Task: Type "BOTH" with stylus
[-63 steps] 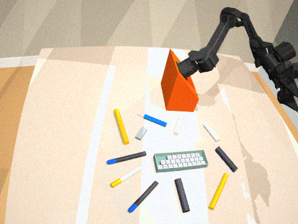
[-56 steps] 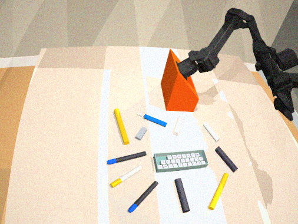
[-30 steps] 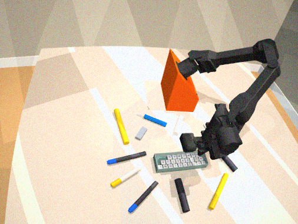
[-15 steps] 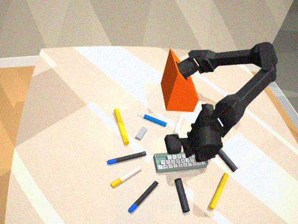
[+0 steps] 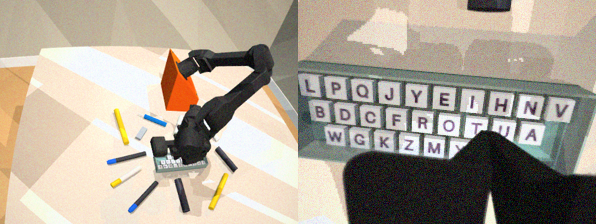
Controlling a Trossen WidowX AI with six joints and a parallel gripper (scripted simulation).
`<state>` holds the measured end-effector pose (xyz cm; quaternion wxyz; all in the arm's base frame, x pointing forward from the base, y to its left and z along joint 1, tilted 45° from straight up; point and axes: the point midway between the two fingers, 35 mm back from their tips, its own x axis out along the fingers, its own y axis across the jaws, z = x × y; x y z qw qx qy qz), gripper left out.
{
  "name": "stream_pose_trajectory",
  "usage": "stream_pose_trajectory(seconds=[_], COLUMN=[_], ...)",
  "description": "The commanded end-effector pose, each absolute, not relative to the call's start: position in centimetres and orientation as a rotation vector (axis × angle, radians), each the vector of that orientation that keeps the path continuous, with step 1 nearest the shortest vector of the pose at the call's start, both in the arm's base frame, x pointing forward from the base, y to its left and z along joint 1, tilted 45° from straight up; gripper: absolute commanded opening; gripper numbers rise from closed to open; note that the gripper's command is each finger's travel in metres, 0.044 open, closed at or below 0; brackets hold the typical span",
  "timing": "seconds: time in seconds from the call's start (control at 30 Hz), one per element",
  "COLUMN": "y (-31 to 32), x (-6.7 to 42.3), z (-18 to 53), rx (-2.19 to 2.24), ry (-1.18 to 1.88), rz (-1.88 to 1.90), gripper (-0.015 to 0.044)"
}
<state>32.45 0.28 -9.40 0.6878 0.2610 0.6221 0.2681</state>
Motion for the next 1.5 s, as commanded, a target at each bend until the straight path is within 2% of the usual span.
stream_pose_trajectory(seconds=[0.0, 0.33, 0.53, 0.9, 1.1, 1.47], y=[-1.4, -1.3, 0.5, 0.7, 5.6, 5.8], x=[32.0, 31.9, 29.0, 29.0, 28.8, 28.7], z=[-11.3, -11.3, -9.9, -9.7, -5.0, -4.8], rx=[0.59, 0.59, 0.592, 0.592, 0.596, 0.596], ry=[1.405, 1.406, 1.408, 1.408, 1.408, 1.408], rz=[0.599, 0.599, 0.599, 0.599, 0.602, 0.602], gripper=[0.0, 0.0, 0.0, 0.0, 0.0, 0.0])
